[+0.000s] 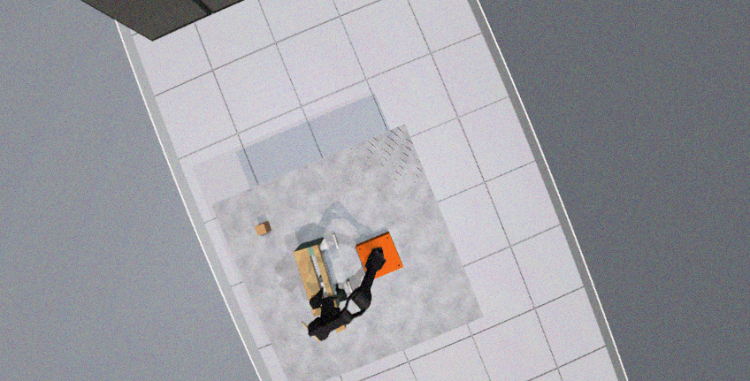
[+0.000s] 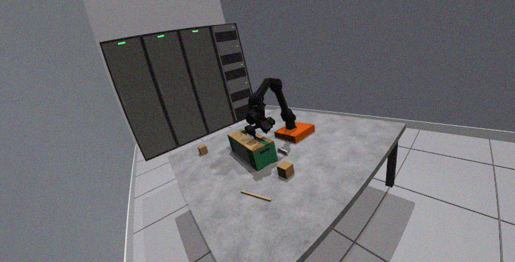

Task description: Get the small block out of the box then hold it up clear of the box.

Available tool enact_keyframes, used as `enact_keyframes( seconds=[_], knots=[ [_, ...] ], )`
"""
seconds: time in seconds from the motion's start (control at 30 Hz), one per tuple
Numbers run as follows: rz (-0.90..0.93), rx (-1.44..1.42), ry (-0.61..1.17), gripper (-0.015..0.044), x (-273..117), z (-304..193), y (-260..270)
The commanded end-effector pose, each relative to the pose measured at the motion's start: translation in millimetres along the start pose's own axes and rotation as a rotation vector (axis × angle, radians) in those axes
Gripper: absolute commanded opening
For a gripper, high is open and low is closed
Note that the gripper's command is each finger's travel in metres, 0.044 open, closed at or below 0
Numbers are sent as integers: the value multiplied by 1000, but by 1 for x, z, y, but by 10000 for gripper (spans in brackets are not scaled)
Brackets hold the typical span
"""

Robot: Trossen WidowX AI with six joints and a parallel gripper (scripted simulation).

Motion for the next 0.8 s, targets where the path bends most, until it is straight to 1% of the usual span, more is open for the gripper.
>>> enact_keyframes(
  seconds=[0.0, 0.73, 0.77],
  knots=[
    [4, -6, -1, 400, 6, 2, 1],
    [4, -6, -1, 400, 40, 13, 7],
    [1, -2, 1, 400, 35, 12, 6]
  ],
)
Point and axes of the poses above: the point midway between the two fingers, 35 mm back from their tips, its own x axis out along the fingers, its own y axis across the jaws, z = x × y, the point moved 7 cm from there along -x, back along the fingers, and after that the axes turned 4 degrees about x, right-handed, at the moved point
